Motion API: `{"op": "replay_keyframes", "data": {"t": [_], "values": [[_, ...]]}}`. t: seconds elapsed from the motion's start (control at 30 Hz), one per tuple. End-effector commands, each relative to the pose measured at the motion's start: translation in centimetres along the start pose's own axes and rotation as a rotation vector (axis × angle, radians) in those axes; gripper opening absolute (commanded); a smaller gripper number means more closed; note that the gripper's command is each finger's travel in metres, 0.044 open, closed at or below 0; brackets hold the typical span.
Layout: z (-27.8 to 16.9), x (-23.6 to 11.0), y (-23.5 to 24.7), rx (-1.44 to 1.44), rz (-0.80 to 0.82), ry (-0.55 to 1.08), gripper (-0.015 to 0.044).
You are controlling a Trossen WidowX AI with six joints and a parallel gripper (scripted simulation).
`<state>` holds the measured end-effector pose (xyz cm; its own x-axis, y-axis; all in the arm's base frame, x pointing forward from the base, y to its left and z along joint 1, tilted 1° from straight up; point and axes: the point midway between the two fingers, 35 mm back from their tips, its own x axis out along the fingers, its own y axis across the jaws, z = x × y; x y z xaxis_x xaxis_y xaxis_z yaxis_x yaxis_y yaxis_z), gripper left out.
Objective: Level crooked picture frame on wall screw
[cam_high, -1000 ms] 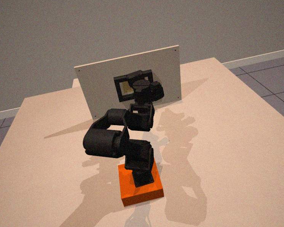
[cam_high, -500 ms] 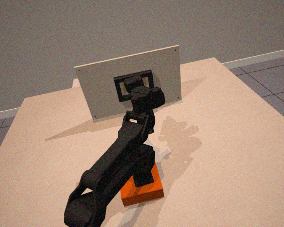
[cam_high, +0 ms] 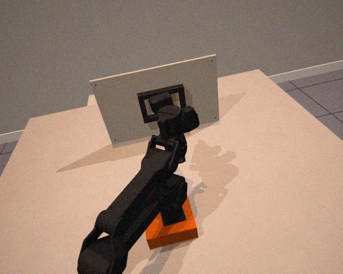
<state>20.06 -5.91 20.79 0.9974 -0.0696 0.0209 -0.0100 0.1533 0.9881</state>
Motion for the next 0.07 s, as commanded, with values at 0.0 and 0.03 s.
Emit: {"op": "replay_keyframes", "data": {"t": [0.0, 0.03], "values": [[-0.09, -0.02, 0.05, -0.002, 0.001, 0.006, 0.0260], [-0.09, -0.02, 0.05, -0.002, 0.001, 0.006, 0.0260]]}}
